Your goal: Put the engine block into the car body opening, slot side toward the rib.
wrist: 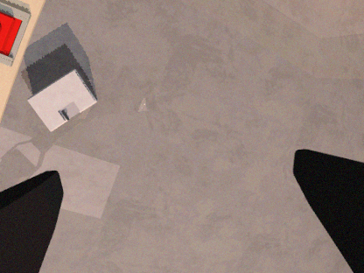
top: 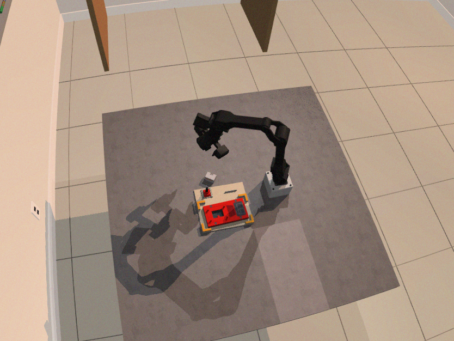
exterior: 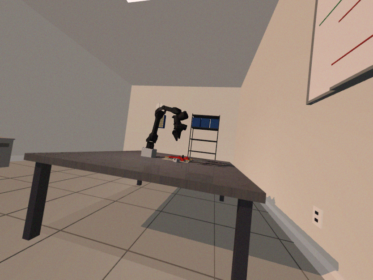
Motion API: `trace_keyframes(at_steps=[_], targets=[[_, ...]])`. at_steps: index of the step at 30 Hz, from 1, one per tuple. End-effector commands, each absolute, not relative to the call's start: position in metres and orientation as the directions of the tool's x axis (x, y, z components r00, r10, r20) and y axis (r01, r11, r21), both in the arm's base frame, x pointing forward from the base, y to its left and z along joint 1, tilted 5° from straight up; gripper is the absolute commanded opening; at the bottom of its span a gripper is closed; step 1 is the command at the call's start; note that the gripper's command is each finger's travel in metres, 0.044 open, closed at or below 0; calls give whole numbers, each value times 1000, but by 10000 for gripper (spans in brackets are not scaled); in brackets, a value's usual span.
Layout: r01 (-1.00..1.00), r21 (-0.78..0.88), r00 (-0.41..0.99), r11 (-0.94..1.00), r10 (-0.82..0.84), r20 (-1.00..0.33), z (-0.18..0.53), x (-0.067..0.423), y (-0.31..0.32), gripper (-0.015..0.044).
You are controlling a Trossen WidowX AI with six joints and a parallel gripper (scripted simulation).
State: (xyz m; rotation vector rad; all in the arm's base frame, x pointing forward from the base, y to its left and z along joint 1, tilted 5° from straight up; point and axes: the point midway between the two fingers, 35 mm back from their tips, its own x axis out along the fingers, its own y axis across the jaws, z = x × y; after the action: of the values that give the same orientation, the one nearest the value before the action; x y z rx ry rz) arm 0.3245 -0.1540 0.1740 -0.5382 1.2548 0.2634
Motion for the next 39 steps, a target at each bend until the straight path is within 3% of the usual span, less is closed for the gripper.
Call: trace_keyframes(at_steps=[1, 12, 19, 24, 39], targets=[[-598, -191, 240, 778, -54, -969, 152, 323, -135, 440], [-836, -84, 110, 543, 16, -994, 116, 323, -93, 440], [-839, -82, 108, 539, 16, -994, 112, 324, -97, 440], [-839, -81, 107, 539, 17, -994, 48, 329, -96, 440], [-839, -81, 107, 539, 17, -994, 30, 331, -94, 440]])
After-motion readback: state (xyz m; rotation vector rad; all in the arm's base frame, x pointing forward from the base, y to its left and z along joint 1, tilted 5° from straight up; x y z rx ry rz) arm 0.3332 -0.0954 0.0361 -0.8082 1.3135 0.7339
